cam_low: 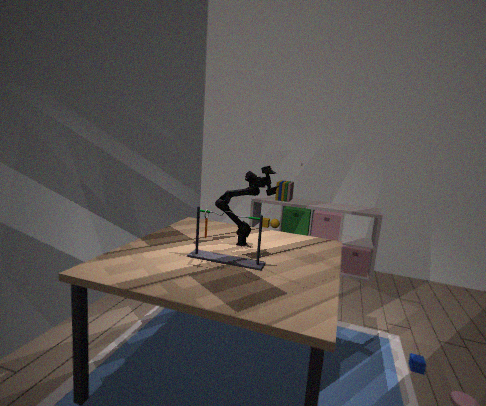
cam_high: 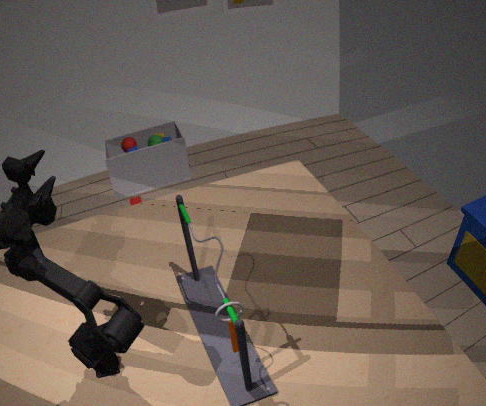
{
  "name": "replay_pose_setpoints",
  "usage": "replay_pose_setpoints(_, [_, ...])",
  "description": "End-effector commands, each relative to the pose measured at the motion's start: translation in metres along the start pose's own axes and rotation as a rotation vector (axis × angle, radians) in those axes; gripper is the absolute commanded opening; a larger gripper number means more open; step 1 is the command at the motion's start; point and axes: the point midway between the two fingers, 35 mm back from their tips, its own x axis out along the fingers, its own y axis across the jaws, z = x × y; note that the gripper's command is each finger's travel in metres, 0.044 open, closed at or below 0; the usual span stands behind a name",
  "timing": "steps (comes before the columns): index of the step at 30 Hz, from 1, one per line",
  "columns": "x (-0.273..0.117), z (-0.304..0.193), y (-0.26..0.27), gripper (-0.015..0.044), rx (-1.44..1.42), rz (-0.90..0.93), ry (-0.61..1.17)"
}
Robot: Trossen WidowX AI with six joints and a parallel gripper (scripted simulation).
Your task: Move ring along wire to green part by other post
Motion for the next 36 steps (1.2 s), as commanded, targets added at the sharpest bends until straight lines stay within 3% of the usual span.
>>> replay_pose_setpoints(1, [0.0, 0.0, 0.0, 0.0374, -0.002, 0.001, -0.001])
replay_pose_setpoints(9, [0.017, 0.011, 0.005, 0.0164, -0.14, 0.085, -0.107])
replay_pose_setpoints(36, [0.086, 0.099, 0.019, 0.016, -0.852, 0.231, -0.581])
